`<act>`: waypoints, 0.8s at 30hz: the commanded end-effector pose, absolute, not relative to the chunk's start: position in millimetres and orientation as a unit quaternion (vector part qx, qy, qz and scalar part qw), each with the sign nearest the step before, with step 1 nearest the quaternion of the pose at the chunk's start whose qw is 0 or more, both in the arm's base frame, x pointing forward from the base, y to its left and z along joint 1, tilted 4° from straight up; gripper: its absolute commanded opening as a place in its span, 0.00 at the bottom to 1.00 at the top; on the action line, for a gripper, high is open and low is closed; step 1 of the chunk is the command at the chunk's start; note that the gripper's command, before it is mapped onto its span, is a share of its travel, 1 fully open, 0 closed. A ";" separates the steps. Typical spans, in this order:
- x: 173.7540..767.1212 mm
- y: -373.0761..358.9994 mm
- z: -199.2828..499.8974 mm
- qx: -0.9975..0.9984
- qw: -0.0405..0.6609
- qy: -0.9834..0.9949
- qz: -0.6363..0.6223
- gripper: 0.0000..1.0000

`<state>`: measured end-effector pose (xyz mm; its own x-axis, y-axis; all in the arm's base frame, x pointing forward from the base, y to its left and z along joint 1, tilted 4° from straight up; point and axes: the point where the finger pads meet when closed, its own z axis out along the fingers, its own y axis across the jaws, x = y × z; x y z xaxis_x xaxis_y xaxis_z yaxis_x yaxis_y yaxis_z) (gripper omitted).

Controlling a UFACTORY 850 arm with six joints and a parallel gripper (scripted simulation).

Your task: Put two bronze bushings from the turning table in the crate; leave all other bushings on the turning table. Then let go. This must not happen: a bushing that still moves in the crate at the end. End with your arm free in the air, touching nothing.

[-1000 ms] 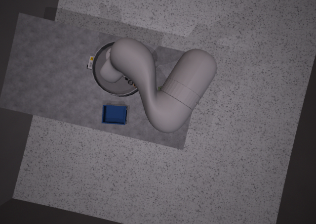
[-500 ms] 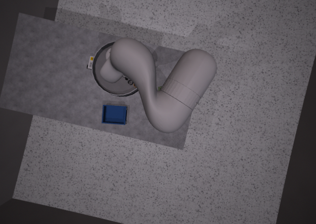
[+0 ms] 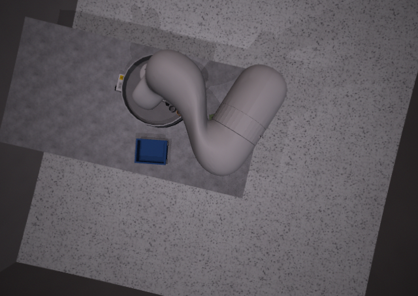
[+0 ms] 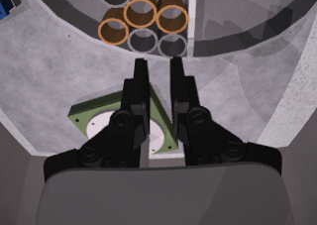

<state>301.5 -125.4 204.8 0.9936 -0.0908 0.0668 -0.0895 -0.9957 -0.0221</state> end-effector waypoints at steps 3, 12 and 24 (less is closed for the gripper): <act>302.2 -125.7 205.4 -0.998 0.009 0.045 -0.035 0.15; 301.8 -124.1 203.1 -0.998 0.012 0.050 -0.026 0.10; 298.1 -95.1 168.4 -0.985 0.046 0.123 0.113 0.10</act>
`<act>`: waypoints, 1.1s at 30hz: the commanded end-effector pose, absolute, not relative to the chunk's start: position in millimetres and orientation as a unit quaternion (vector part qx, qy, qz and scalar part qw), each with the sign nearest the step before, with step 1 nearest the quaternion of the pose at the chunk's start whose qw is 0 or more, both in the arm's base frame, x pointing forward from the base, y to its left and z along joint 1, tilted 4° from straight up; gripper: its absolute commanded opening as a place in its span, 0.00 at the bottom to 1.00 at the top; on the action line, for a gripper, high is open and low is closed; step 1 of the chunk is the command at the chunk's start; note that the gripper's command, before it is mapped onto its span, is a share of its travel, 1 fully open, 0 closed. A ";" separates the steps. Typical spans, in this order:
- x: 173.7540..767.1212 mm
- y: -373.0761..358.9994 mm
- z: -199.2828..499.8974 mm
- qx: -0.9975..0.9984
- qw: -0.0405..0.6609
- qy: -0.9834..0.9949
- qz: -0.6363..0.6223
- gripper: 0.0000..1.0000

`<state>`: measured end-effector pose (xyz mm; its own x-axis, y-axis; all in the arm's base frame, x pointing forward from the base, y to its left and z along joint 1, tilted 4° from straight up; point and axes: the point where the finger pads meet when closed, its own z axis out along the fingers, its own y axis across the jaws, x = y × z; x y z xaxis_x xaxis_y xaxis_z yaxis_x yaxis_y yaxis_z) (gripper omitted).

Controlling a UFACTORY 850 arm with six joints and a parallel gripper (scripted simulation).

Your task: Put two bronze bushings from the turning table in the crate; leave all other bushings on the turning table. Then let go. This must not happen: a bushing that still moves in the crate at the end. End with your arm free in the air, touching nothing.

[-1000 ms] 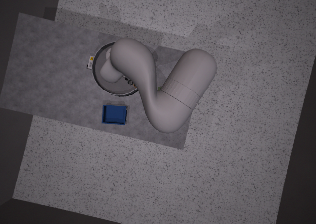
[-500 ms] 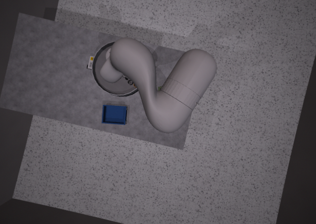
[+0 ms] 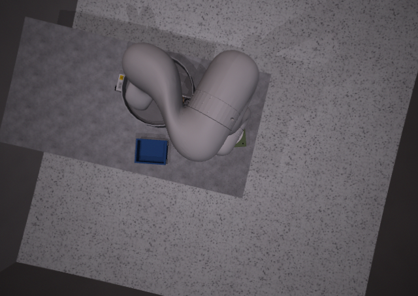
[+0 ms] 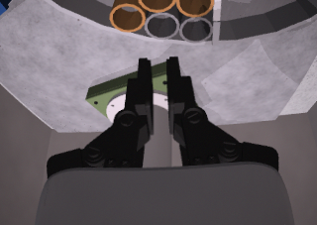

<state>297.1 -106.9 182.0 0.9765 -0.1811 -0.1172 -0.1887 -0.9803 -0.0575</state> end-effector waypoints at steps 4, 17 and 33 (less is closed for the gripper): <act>297.3 -83.1 154.3 -0.972 0.061 0.151 0.169 0.10; 295.2 -54.7 120.2 -0.924 0.095 0.218 0.300 0.10; 295.2 -54.2 119.6 -0.923 0.096 0.219 0.302 0.10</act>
